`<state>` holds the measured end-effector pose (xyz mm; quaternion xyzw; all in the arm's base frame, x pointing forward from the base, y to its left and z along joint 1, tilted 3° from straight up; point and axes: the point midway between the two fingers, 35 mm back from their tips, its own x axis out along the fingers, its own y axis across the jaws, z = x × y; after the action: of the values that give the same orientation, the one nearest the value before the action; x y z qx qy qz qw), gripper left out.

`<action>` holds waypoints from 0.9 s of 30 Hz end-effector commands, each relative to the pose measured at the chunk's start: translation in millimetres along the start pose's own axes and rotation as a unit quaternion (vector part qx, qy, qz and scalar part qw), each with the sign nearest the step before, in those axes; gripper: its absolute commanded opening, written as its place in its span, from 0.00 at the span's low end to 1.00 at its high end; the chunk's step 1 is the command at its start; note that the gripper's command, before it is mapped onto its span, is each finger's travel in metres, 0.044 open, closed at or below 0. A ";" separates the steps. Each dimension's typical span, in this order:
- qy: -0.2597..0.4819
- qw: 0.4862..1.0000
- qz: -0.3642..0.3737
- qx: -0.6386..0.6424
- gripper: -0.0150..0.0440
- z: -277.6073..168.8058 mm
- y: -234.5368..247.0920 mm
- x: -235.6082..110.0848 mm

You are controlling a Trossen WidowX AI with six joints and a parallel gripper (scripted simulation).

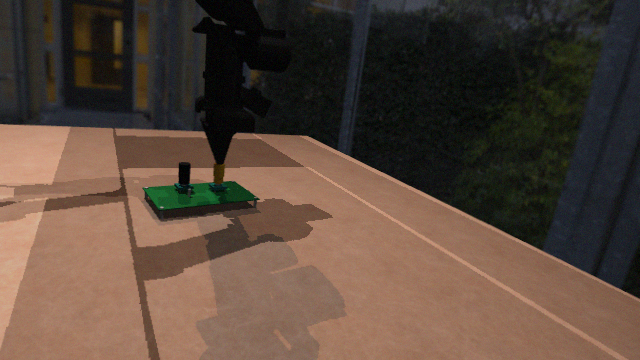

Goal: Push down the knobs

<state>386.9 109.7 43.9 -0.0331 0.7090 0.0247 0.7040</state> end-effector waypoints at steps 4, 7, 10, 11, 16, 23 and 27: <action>0.006 1.000 -0.003 -0.002 0.25 1.2 -0.6 -1.6; 0.006 1.000 -0.003 -0.002 0.25 1.2 -0.5 -6.5; 0.006 1.000 -0.003 -0.002 0.25 1.1 -0.5 -11.0; 0.006 1.000 -0.003 -0.002 0.25 1.1 -0.5 -12.5; 0.008 1.000 -0.002 0.000 0.30 -0.2 -0.2 -13.1; 0.008 1.000 -0.002 0.000 0.61 -0.2 -0.2 -13.1; 0.009 1.000 -0.002 -0.001 0.79 -27.2 -7.2 -26.3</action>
<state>378.3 107.0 61.6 -0.0339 0.7138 0.0233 0.6991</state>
